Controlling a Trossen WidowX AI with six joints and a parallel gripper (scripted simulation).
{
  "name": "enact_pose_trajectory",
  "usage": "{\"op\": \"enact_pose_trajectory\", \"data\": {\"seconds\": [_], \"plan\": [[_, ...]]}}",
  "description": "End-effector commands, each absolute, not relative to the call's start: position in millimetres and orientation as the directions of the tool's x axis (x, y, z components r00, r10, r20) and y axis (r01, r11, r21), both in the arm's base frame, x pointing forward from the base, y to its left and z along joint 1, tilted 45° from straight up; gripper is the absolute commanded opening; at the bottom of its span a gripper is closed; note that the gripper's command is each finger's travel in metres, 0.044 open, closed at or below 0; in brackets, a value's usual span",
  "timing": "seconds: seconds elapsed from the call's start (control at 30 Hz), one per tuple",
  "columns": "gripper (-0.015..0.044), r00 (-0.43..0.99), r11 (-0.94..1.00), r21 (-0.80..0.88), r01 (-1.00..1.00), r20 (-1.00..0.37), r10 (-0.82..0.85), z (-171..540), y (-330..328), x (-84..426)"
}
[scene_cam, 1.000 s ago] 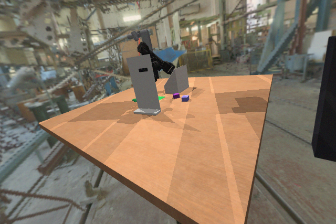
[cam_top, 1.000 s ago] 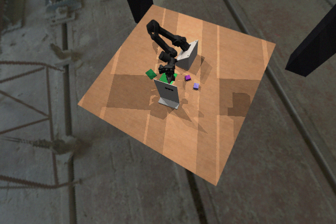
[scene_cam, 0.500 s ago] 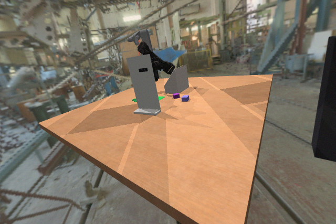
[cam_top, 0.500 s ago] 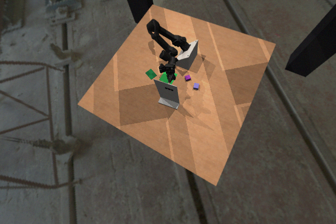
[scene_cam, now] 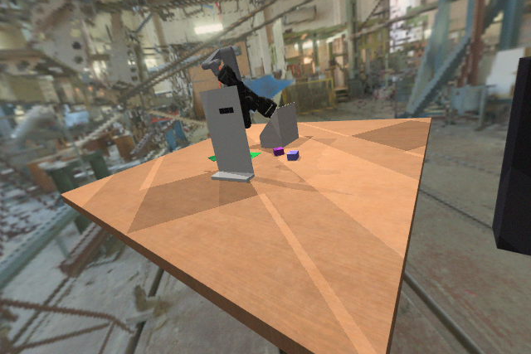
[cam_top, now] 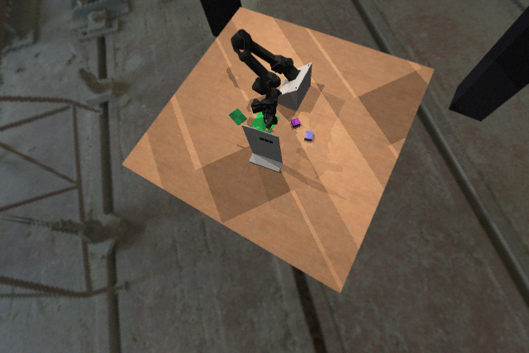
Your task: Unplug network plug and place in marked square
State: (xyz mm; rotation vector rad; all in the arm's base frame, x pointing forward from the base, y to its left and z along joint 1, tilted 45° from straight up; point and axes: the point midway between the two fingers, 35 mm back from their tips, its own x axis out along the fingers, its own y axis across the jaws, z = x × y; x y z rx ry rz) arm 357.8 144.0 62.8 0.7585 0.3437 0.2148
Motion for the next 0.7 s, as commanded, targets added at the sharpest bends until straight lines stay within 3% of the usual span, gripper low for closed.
{"op": "enact_pose_trajectory", "data": {"seconds": [0.0, 0.67], "plan": [[0.0, 0.924, 0.706, 0.706, -0.063, -0.226, 0.308, 63, 143, 354], [0.0, 0.924, 0.706, 0.706, -0.063, -0.226, 0.308, 62, 143, 342]]}}
